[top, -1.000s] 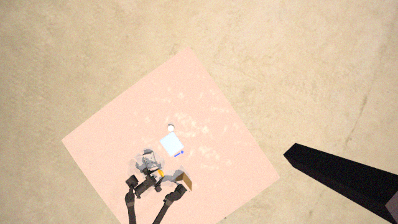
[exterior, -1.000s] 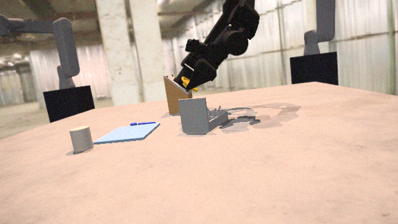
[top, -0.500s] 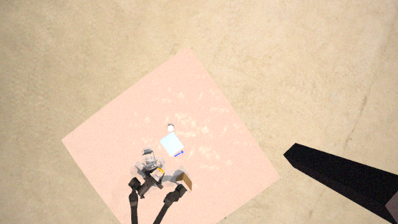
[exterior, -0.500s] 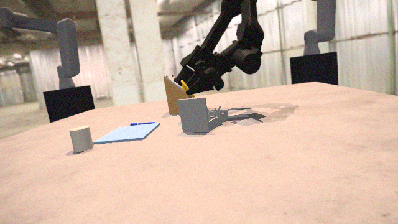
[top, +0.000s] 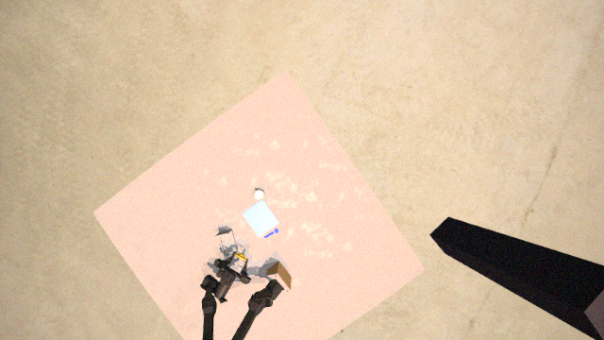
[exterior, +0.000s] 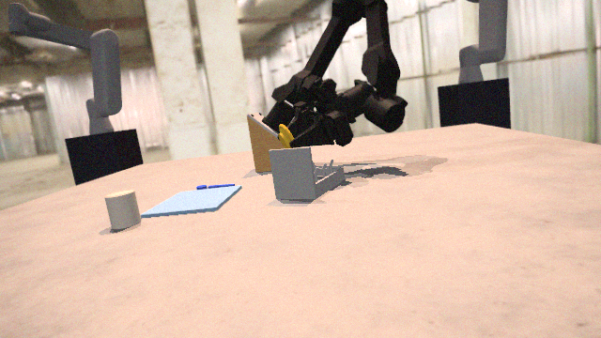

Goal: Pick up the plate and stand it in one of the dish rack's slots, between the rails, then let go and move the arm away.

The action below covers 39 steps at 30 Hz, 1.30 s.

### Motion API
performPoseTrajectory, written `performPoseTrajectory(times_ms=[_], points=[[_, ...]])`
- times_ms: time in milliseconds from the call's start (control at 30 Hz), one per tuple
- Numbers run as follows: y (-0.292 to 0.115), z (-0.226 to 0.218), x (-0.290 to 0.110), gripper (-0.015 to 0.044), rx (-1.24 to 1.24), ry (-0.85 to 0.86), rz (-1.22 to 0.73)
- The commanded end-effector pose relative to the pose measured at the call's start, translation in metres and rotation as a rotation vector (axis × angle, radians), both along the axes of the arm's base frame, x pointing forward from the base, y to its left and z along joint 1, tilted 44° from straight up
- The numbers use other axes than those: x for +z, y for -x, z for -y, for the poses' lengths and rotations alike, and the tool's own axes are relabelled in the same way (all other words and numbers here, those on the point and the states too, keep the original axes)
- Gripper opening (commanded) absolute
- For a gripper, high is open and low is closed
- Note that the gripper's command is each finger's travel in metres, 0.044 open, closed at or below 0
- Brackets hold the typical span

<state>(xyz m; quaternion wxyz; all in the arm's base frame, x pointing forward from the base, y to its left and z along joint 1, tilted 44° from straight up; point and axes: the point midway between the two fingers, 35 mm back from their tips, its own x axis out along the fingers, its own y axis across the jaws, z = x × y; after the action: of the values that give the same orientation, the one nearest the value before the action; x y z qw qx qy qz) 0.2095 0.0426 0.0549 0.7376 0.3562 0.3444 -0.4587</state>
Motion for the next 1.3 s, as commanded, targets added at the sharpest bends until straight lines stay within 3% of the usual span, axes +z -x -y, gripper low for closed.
performPoseTrajectory(times_ms=[0,633,1267], points=[[-0.001,-0.003,0.000,0.0000,0.027,0.036,0.062],[-0.003,-0.034,0.012,0.0000,0.194,0.143,0.403],[0.009,-0.060,0.030,0.0000,0.304,0.140,0.709]])
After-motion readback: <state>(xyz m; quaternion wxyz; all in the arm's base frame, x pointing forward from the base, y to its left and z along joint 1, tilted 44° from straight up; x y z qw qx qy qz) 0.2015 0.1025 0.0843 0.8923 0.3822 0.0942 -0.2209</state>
